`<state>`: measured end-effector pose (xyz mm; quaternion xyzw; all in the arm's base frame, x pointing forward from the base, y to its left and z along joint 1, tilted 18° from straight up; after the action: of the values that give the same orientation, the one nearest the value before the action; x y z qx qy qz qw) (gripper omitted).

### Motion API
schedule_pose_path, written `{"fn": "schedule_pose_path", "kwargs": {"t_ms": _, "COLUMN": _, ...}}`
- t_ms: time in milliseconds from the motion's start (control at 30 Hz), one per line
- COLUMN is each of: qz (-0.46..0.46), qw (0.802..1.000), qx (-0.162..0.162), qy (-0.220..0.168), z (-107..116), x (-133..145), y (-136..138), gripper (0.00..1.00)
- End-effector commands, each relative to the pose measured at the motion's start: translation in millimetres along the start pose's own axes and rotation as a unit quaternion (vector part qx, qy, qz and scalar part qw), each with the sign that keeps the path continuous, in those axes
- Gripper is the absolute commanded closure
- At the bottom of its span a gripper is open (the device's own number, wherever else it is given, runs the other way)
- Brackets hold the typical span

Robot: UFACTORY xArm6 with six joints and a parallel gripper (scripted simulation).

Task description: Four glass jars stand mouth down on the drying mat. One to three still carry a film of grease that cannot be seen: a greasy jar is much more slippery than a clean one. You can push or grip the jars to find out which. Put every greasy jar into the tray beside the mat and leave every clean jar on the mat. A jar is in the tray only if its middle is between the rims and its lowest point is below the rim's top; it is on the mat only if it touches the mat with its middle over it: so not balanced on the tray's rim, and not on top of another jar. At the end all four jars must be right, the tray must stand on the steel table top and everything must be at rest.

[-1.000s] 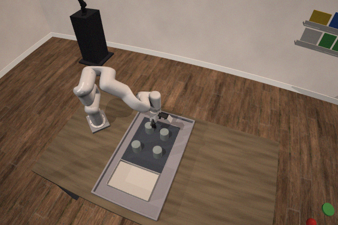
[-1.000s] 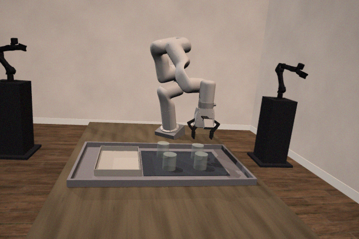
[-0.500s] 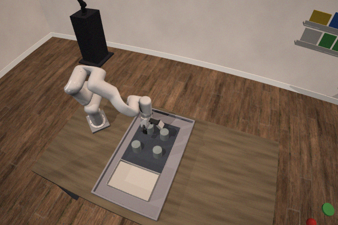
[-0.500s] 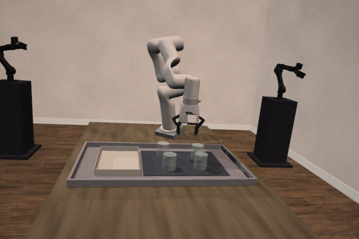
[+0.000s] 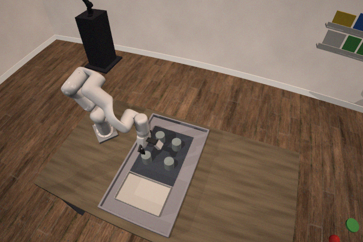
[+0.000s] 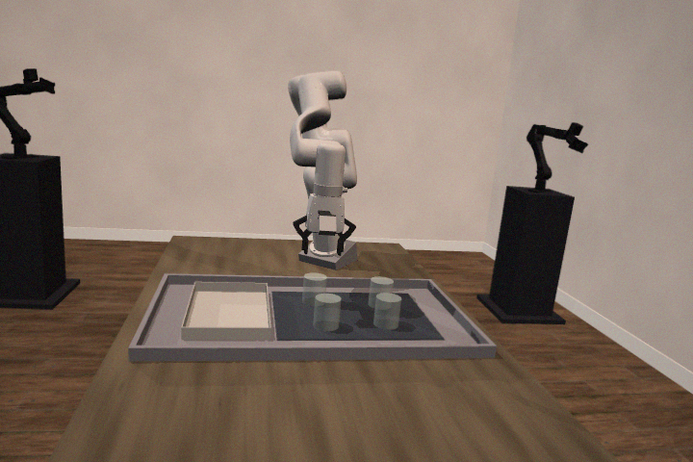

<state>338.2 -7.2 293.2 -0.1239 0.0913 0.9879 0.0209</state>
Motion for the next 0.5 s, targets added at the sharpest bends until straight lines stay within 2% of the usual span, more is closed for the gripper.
{"fn": "schedule_pose_path", "kwargs": {"t_ms": 0, "qz": 0.002, "qw": 1.0, "qx": -0.006, "qy": 0.003, "z": -4, "x": 3, "y": 15, "gripper": 0.0}}
{"fn": "schedule_pose_path", "kwargs": {"t_ms": 267, "qz": 0.002, "qw": 1.0, "qx": -0.006, "qy": 0.003, "z": -53, "x": 3, "y": 14, "gripper": 0.0}}
{"fn": "schedule_pose_path", "kwargs": {"t_ms": 467, "qz": 0.002, "qw": 1.0, "qx": -0.006, "qy": 0.003, "z": -53, "x": 3, "y": 14, "gripper": 0.0}}
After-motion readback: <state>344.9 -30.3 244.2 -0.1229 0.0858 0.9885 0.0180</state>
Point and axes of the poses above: the point where the finger pads meet when closed, its own z axis back along the fingers, its own y axis across the jaws, x = y × z, the point moved 9 cm from there along z, back along the fingers, and after that the axes turned 6 degrees about -z, right-handed, at the moved point
